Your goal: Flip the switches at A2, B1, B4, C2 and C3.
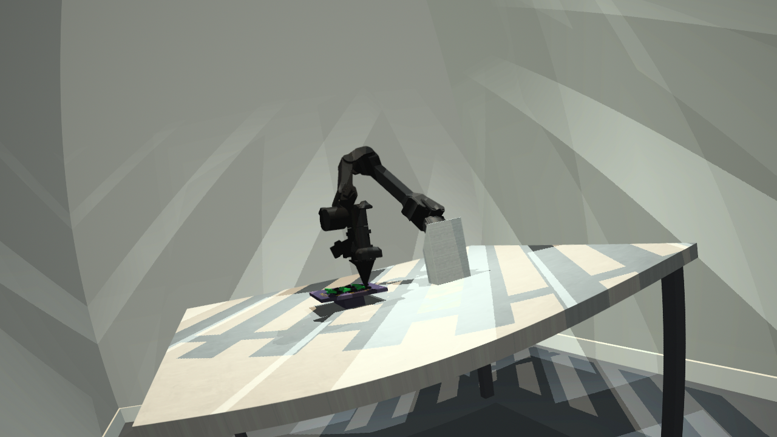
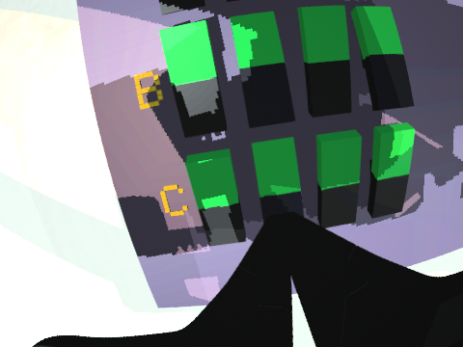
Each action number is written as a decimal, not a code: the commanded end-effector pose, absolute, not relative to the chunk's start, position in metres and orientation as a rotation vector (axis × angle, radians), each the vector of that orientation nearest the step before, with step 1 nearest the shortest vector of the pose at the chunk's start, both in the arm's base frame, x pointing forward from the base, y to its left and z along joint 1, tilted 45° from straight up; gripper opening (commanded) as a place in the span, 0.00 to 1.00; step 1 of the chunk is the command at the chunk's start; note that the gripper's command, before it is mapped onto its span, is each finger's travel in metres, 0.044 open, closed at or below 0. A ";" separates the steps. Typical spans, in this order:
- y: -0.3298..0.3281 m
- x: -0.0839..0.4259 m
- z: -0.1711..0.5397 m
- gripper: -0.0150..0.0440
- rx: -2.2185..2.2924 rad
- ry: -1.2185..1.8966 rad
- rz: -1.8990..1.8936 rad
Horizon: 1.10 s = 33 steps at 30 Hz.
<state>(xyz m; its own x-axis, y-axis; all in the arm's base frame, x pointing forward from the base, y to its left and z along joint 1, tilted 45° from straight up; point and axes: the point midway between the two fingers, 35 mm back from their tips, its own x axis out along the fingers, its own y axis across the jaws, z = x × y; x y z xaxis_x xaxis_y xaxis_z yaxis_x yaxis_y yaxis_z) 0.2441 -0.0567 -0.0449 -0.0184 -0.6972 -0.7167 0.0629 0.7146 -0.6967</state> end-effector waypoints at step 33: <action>-0.014 0.248 -0.001 0.25 -0.549 1.500 -0.664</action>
<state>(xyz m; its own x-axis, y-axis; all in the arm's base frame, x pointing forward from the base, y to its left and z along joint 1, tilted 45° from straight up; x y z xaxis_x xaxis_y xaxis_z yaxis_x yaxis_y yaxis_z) 0.2476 -0.0281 -0.0161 -0.0385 -0.7007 -0.7124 0.0546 0.7104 -0.7016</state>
